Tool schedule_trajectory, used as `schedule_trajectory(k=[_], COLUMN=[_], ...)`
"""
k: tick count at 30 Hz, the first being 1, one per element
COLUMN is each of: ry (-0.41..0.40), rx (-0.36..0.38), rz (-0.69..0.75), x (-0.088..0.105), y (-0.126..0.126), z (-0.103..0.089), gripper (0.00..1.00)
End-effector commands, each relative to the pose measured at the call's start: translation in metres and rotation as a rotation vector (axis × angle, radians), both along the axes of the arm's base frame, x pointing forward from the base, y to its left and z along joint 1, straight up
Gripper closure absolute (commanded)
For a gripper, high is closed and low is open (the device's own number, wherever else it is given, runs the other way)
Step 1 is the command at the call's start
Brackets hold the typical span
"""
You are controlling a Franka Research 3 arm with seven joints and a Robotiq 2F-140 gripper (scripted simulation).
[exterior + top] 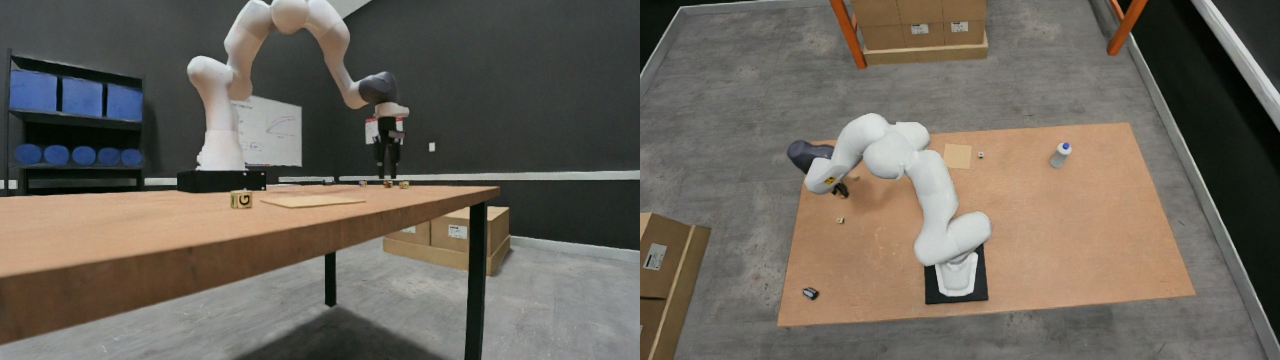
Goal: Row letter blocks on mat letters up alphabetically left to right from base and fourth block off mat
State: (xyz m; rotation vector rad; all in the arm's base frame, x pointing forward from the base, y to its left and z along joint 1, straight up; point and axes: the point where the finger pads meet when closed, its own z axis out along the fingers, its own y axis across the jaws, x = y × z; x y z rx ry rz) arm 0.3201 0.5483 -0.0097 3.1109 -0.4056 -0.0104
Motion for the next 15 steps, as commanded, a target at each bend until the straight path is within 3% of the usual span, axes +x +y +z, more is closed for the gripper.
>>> schedule_trajectory(k=[1,15], ry=[-0.002,-0.002], rx=[0.003,0.003], rz=[-0.005,-0.005], x=[0.002,0.002], y=[0.000,0.000], z=[0.001,-0.014], gripper=[0.57,0.57])
